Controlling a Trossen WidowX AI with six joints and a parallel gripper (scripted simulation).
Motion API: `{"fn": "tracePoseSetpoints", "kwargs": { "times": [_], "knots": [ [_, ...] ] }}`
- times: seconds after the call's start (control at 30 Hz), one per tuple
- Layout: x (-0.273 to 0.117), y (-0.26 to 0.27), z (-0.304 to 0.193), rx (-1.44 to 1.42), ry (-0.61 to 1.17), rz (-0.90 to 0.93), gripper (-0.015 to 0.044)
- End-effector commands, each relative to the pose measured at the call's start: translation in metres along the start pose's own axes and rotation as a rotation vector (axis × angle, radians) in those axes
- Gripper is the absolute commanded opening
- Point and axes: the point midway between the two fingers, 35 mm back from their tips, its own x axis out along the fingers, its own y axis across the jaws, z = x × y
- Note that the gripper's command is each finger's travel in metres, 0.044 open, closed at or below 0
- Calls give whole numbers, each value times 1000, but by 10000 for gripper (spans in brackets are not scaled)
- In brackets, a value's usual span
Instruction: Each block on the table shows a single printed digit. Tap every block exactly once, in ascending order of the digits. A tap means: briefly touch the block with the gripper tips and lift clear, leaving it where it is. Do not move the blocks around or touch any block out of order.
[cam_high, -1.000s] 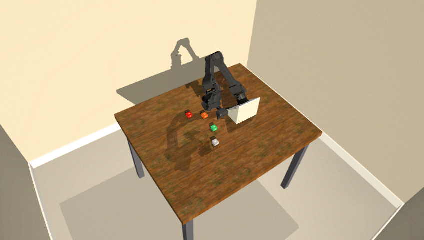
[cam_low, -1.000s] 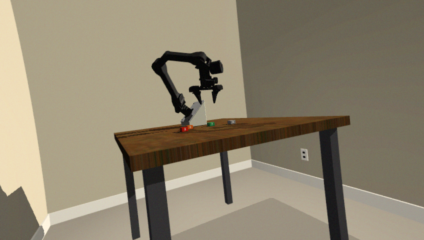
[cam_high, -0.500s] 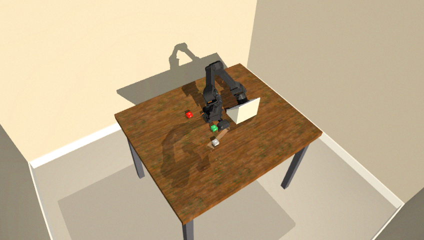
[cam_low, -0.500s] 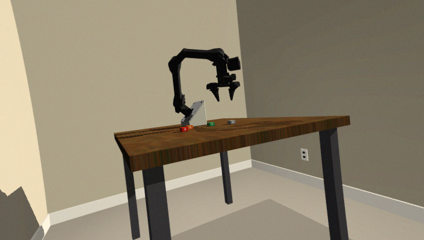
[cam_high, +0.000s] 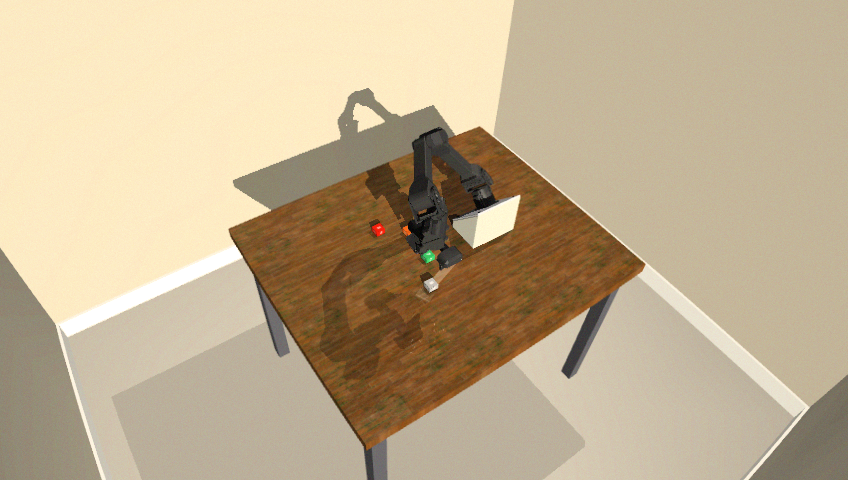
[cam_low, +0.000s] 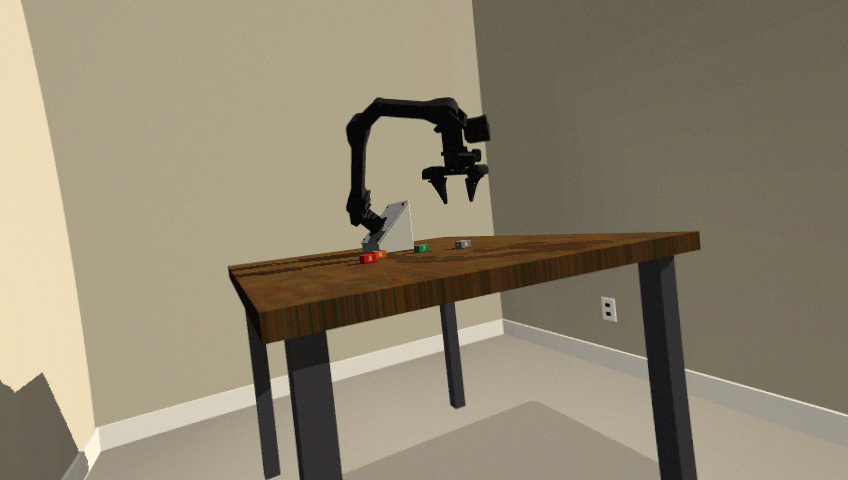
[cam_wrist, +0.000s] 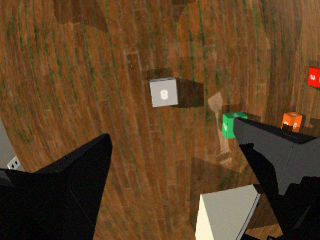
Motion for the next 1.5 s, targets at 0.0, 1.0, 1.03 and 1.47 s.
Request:
{"fn": "tracePoseSetpoints", "kwargs": {
  "times": [0.0, 1.0, 1.03, 1.47],
  "knots": [
    [0, 0, 0, 6, 3, 0, 400],
    [-1, -282, 14, 5, 5, -14, 400],
    [-1, -282, 14, 5, 5, -14, 400],
    [-1, -282, 14, 5, 5, -14, 400]
  ]
}}
